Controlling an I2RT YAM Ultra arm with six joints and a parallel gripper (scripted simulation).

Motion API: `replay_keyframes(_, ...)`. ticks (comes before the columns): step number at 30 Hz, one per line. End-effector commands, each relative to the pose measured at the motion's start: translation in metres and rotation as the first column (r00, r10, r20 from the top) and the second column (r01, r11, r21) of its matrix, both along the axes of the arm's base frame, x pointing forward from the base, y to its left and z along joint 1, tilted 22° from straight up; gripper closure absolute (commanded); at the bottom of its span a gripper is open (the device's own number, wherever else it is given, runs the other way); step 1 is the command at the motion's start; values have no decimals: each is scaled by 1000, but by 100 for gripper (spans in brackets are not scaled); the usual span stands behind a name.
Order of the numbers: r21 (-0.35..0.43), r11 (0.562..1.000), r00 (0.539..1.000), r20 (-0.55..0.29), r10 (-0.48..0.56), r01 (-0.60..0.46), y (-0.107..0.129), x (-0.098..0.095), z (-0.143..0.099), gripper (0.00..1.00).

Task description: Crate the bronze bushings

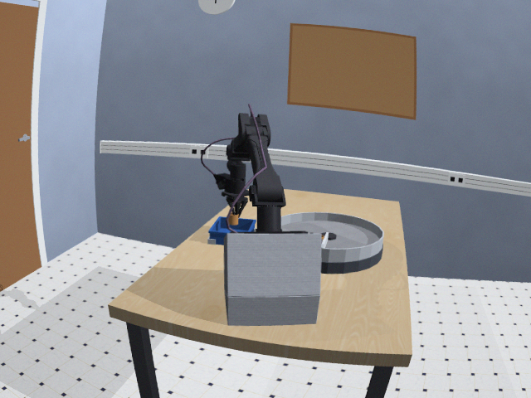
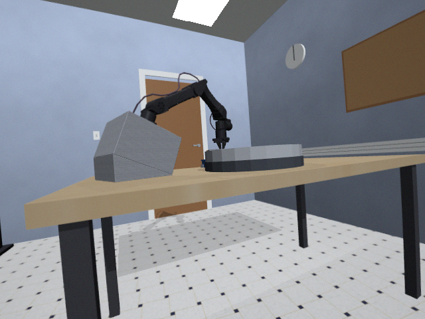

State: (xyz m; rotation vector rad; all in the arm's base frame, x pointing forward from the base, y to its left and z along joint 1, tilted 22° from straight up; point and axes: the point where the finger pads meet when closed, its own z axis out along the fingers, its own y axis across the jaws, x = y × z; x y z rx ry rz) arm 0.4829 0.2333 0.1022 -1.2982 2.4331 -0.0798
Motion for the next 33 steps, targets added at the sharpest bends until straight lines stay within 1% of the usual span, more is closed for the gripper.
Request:
replay_keyframes(1, 17, 1000, 1000, 9, 5, -5, 3, 2, 11, 100)
replay_keyframes(20, 17, 1000, 1000, 9, 5, -5, 3, 2, 11, 100)
replay_keyframes(24, 19, 1000, 1000, 14, 5, -6, 3, 1, 13, 100)
replay_keyframes(25, 23, 1000, 1000, 22, 5, -6, 3, 1, 18, 100)
replay_keyframes(27, 15, 1000, 1000, 4, 6, -6, 1, -6, 9, 100)
replay_keyframes(31, 19, 1000, 1000, 12, 7, -7, 3, -5, 9, 100)
replay_keyframes(33, 27, 1000, 1000, 29, 7, -7, 5, -2, 16, 100)
